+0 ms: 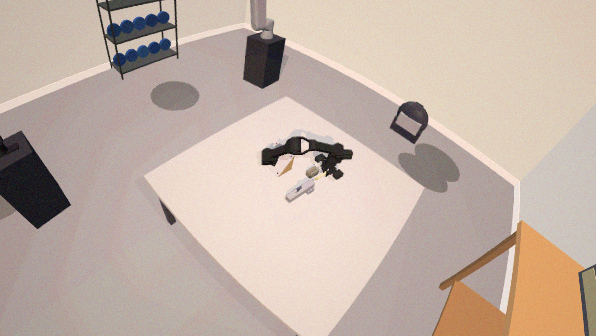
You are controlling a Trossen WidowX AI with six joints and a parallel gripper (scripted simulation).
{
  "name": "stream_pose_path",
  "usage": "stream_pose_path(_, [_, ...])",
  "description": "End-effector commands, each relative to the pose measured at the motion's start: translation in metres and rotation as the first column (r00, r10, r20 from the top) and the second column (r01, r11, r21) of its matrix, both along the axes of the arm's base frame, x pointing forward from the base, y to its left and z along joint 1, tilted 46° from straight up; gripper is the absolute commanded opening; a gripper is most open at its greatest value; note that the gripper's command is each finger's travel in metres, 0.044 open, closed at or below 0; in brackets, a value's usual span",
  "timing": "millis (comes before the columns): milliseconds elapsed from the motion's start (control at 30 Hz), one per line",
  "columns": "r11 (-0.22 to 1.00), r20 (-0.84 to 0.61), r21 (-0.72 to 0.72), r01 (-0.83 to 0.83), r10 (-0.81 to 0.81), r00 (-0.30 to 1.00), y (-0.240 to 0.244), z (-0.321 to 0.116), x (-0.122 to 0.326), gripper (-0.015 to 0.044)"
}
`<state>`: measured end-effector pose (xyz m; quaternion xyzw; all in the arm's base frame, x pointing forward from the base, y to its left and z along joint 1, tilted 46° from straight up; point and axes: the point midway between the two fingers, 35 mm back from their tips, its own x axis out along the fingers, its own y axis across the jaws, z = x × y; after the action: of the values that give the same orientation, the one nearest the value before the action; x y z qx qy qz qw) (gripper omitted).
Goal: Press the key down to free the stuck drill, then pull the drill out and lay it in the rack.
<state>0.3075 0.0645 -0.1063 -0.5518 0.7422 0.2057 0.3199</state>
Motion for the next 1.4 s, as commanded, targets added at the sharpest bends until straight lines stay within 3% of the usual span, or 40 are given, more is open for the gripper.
stream_pose_path(0, [1.0,0.006,0.003,0.004,-0.004,1.0,0.002,0.002,0.001,0.0])
stream_pose_path(1367, [1.0,0.005,0.004,0.004,-0.004,1.0,0.011,0.015,0.0,0.0])
